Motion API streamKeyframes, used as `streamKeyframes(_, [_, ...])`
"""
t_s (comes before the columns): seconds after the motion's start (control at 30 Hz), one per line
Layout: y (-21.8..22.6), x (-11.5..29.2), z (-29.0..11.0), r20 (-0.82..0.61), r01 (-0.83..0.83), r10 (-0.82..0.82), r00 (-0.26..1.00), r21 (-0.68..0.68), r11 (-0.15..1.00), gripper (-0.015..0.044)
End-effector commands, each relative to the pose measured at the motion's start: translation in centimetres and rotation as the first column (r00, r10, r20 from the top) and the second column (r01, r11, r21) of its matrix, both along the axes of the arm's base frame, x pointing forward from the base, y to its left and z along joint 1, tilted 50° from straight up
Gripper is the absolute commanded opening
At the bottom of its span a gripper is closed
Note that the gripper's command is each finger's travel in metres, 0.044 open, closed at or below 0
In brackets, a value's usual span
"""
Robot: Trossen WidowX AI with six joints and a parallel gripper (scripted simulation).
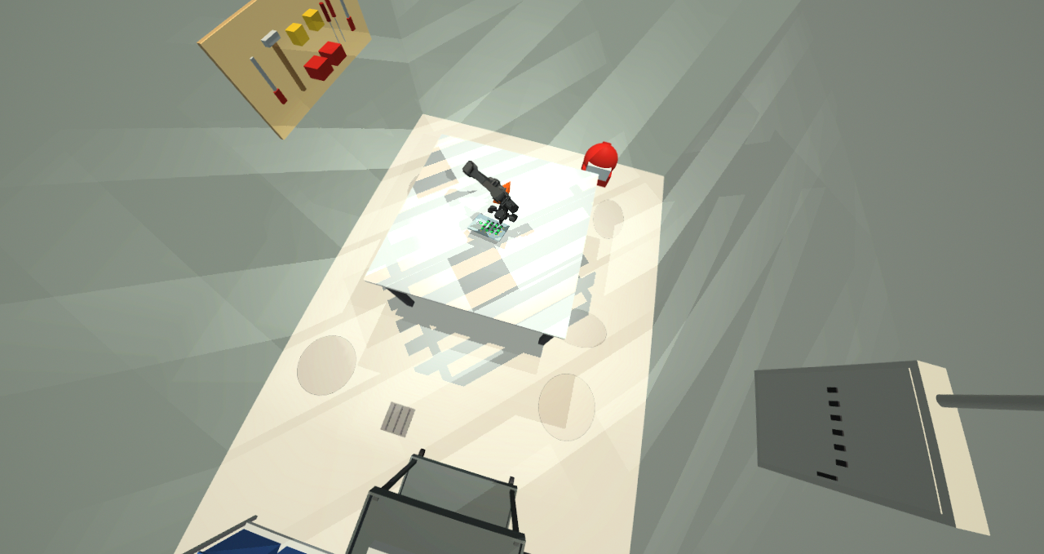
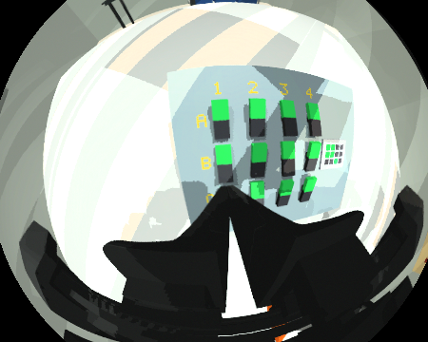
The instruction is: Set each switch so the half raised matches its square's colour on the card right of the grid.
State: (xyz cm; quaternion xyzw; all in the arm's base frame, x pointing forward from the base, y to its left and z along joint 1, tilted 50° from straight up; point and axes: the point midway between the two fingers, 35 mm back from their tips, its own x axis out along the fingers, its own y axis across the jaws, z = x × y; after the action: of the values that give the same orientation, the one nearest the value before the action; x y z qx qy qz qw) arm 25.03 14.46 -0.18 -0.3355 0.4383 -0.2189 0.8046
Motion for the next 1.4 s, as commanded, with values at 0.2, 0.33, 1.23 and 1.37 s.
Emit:
streamKeyframes(0.2, [-1.7, 0.6, -1.3, -0.002, -0.005, 0.005, 1.0, -0.018, 1.0, 0.0])
streamKeyframes(0.33, [-1.8, 0.7, -1.3, -0.002, -0.005, 0.005, 1.0, -0.018, 1.0, 0.0])
streamKeyframes(1.23, [-2.8, 1.4, -2.1, -0.001, -0.005, 0.005, 1.0, -0.018, 1.0, 0.0])
streamKeyframes(1.37, [-2.8, 1.4, -2.1, -0.001, -0.005, 0.005, 1.0, -0.018, 1.0, 0.0])
